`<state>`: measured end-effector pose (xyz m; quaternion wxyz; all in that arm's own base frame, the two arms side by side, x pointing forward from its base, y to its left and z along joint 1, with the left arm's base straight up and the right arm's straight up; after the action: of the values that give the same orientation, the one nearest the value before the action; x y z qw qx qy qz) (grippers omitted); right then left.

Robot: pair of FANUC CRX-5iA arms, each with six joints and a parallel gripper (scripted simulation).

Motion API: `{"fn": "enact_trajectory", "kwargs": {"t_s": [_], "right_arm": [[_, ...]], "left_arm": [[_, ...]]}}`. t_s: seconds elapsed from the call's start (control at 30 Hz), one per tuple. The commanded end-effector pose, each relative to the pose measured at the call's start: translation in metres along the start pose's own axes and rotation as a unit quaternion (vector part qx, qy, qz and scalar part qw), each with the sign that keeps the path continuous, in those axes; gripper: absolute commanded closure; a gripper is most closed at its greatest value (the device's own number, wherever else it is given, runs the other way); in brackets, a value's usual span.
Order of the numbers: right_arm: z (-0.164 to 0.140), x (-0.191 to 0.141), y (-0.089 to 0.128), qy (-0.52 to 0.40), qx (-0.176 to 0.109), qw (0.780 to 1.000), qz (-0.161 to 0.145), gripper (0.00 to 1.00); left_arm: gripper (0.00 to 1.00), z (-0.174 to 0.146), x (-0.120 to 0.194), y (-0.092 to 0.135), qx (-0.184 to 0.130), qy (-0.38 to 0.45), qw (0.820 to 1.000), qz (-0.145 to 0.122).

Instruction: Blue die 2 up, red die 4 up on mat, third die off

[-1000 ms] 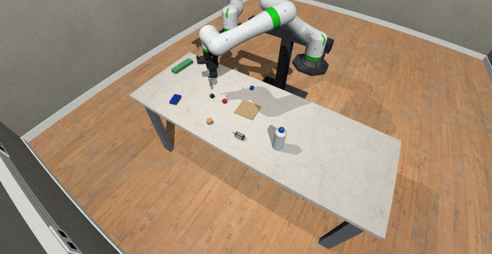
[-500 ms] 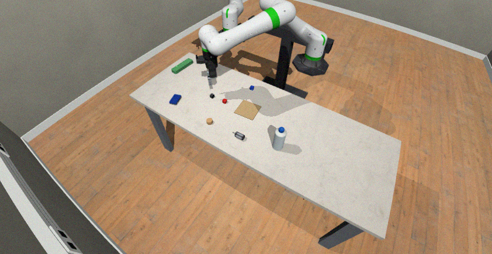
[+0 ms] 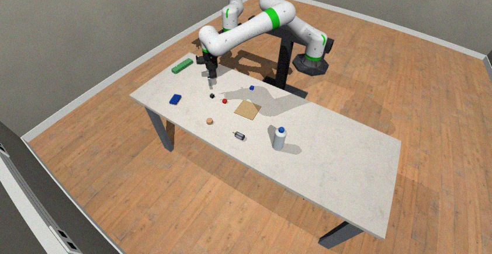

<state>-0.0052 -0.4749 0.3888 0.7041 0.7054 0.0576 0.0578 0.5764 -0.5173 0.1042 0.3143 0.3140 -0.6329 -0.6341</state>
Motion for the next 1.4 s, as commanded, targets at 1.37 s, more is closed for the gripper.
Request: {"fn": "enact_trajectory", "kwargs": {"t_s": [1.37], "right_arm": [[0.000,0.000,0.001,0.000,-0.001,1.000,0.000,0.00]], "left_arm": [[0.00,-0.001,0.000,-0.100,0.001,0.000,1.000,0.000]]}}
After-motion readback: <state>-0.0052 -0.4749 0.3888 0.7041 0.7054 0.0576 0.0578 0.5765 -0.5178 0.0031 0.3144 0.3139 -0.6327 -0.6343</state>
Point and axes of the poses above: on each arm, the point where the finger pads meet when closed, its own y axis back along the fingers, its own x axis across the jaws, z = x × y, the point moved 10 cm from there along y, back along the fingers, and after that the axes turned 10 degrees about y, right-handed, at the moved point
